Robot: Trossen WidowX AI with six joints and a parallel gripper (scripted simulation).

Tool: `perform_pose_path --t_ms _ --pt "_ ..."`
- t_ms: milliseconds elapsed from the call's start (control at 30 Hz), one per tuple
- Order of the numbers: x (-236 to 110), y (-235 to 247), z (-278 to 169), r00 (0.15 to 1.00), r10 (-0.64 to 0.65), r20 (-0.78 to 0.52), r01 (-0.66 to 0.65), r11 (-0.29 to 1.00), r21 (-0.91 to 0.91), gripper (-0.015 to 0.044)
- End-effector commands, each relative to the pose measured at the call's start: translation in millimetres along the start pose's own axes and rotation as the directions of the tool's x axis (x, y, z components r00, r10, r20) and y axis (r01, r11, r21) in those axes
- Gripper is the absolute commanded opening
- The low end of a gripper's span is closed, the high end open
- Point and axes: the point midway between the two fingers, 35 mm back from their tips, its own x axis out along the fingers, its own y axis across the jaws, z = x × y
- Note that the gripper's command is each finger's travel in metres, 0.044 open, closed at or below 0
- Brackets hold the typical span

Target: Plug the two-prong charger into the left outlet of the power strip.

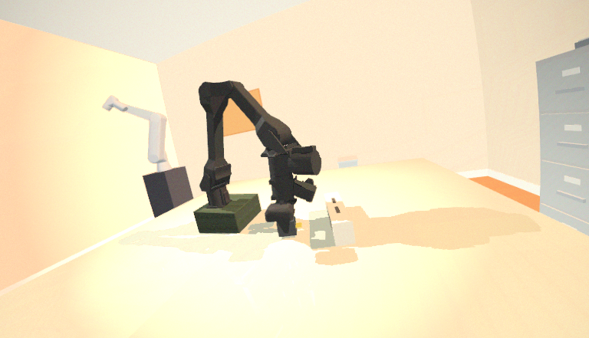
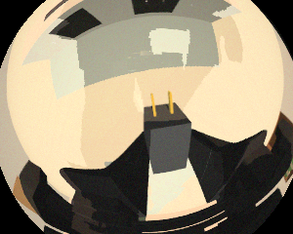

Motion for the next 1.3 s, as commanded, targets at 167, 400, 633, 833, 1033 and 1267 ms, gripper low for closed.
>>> perform_pose_path --t_ms 167,400,633,833,1033,1267 --pt "-38.8 -0.1 -3.6 1.0 -0.01 0.012 0.01 1.0 -0.002 0.0" --pt "-47.5 2.6 -8.0 1.0 -0.01 0.011 0.01 1.0 -0.003 0.0" --pt "-37.7 13.3 -1.8 1.0 -0.008 0.013 0.009 1.0 -0.006 0.0" --pt "-27.6 24.8 3.6 1.0 -0.007 0.014 0.007 1.0 -0.009 0.0" --pt "-17.6 36.7 8.2 1.0 -0.006 0.015 0.006 1.0 -0.012 0.0" --pt "-7.8 49.0 12.0 1.0 -0.004 0.016 0.004 1.0 -0.015 0.0"
